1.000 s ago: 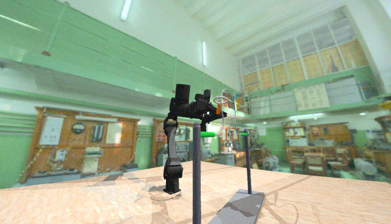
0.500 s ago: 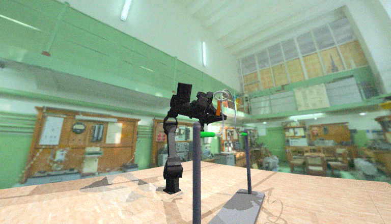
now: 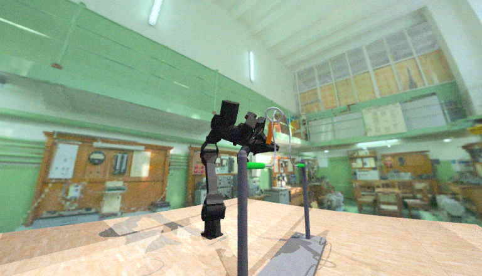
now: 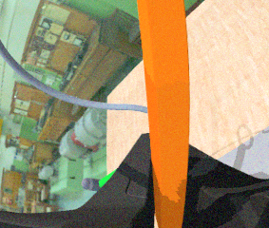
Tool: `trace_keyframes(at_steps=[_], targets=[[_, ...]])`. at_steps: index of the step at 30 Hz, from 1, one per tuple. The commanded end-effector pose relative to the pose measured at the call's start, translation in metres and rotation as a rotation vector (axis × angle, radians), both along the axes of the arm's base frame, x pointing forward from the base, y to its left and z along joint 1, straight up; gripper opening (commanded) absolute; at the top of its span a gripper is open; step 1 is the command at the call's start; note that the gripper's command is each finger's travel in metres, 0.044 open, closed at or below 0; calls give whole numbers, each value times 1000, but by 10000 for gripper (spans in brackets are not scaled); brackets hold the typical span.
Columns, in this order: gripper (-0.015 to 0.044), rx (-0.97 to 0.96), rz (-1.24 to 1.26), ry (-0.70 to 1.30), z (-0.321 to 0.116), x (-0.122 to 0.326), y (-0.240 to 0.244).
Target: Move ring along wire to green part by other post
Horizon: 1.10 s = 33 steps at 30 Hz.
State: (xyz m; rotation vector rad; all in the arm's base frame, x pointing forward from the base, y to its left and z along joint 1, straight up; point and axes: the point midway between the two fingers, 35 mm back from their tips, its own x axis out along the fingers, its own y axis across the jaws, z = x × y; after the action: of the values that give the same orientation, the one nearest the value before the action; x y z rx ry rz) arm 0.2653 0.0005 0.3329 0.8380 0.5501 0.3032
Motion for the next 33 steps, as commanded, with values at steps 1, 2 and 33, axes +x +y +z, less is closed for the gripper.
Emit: trace_keyframes(at_steps=[1, 2, 33], targets=[[-150, -57, -3, -5, -1, 0, -2], [-150, -73, -3, -7, -2, 0, -2], [-150, -548, -29, -53, -12, 2, -17]])
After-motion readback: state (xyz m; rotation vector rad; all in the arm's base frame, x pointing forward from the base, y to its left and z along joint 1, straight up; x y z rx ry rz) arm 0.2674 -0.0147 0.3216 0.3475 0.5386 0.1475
